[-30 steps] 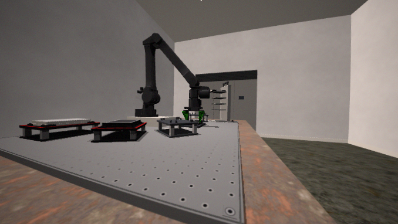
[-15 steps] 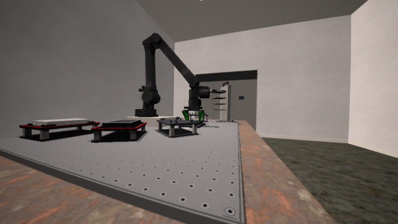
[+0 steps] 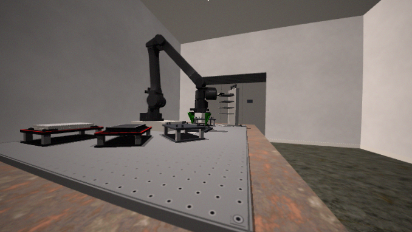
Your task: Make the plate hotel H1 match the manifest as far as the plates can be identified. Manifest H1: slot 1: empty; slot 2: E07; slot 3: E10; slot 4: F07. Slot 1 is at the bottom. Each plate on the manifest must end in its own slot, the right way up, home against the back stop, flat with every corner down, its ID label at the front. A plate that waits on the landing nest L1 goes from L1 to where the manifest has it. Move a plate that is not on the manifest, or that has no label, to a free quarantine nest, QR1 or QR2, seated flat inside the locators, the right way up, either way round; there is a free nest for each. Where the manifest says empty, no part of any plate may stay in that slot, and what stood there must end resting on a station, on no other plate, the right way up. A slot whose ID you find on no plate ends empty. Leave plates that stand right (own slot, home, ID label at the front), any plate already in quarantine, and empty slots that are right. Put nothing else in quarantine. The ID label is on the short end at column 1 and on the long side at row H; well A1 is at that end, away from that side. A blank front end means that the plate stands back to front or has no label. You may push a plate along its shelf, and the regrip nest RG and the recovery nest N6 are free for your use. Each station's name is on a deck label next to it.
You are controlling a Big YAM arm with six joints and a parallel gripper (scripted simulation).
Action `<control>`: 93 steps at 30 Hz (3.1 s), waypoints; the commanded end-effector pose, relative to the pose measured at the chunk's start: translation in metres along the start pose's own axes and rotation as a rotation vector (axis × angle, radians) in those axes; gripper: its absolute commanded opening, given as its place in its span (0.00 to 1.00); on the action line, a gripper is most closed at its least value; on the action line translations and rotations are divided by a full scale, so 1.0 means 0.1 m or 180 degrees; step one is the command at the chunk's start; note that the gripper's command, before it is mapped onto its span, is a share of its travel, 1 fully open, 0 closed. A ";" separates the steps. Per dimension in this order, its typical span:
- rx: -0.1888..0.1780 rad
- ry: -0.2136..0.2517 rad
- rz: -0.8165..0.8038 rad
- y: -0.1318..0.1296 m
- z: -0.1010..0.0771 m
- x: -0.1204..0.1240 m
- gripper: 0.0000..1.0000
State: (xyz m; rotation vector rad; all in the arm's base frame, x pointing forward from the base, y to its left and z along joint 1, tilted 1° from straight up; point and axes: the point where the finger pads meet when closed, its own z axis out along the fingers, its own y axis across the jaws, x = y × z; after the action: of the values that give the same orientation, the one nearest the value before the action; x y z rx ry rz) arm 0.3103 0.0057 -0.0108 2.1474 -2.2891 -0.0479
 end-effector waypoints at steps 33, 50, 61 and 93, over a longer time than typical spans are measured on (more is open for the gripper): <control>0.0243 -0.0027 -0.0024 -0.29 -0.57 -0.01 0.86; 0.0248 -0.0027 -0.0010 -0.29 -0.74 0.00 0.86; 0.0255 -0.0027 -0.0009 -0.28 -0.98 0.01 0.86; 0.0272 -0.0026 -0.0010 -0.23 -1.76 0.01 0.86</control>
State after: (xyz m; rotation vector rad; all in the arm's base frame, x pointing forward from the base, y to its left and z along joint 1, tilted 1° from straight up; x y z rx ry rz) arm 0.3153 0.0043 0.1251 2.1501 -2.2844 -0.0504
